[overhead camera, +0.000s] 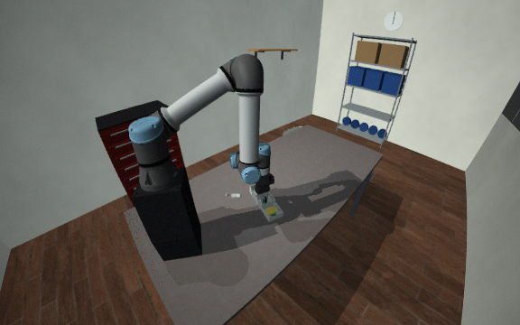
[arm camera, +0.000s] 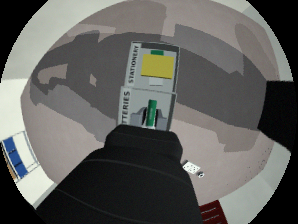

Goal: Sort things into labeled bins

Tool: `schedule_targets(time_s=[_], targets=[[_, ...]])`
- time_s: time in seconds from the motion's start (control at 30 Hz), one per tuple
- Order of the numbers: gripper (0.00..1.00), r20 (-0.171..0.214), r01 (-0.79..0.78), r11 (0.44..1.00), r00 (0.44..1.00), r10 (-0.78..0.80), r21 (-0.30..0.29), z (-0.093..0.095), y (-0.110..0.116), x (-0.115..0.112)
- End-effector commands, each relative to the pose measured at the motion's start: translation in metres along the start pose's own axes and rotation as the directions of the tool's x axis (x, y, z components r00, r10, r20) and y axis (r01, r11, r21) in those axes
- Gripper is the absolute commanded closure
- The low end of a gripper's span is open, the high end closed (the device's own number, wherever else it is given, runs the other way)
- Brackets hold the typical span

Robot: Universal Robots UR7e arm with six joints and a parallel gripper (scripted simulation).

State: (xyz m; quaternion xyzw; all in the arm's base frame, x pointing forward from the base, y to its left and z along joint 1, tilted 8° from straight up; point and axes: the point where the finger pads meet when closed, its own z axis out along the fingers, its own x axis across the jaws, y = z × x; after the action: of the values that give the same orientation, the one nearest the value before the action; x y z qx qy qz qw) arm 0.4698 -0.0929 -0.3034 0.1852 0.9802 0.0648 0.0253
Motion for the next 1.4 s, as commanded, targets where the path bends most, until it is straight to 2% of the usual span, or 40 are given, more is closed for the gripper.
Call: schedule_targets(time_s=[0.0, 0.47, 1.3, 1.37], targets=[[0.4, 0.001, 0.0, 1.0, 1.0, 0.0, 0.0, 0.0, 0.0, -0.001], [0.4, 0.002, 0.0, 1.0, 1.0, 0.0, 0.0, -0.001, 0.0, -0.001], [0.4, 0.002, 0.0, 1.0, 1.0, 0.0, 0.0, -0.028, 0.0, -0.001], [0.4, 0.002, 0.0, 1.0, 1.0, 0.0, 0.0, -0.035, 0.0, -0.001]])
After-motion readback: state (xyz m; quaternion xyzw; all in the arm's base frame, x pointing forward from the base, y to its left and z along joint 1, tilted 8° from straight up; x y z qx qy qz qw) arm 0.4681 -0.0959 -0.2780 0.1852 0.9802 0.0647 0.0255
